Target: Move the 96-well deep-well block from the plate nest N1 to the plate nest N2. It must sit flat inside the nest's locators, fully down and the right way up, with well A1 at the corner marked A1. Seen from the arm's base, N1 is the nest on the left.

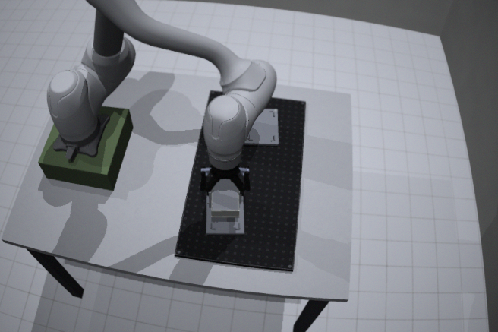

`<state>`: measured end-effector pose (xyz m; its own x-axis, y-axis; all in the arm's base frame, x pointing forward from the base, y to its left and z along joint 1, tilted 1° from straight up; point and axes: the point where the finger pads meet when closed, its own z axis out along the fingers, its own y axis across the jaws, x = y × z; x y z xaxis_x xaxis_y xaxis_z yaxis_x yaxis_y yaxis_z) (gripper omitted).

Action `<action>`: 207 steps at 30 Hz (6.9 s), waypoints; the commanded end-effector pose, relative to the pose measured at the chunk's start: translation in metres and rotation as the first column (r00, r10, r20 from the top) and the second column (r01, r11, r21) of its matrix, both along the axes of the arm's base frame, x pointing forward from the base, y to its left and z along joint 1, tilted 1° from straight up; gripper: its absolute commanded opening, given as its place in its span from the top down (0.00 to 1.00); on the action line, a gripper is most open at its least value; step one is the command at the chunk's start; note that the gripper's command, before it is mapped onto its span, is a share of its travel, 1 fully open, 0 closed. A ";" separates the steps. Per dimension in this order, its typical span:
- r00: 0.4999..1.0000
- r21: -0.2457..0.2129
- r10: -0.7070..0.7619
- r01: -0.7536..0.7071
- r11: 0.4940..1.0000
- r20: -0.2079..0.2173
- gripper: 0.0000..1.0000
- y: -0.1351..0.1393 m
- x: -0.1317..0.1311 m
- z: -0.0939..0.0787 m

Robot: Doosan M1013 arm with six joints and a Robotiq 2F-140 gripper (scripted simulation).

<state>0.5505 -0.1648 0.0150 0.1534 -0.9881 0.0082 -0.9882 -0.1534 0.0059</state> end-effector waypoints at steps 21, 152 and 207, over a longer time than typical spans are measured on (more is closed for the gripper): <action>1.000 0.000 0.000 0.000 1.000 0.000 1.00 -0.005 -0.001 0.000; 1.000 0.000 0.000 0.000 1.000 0.000 1.00 -0.005 -0.001 -0.066; 1.000 0.000 0.000 0.000 1.000 0.000 0.00 -0.004 -0.001 -0.034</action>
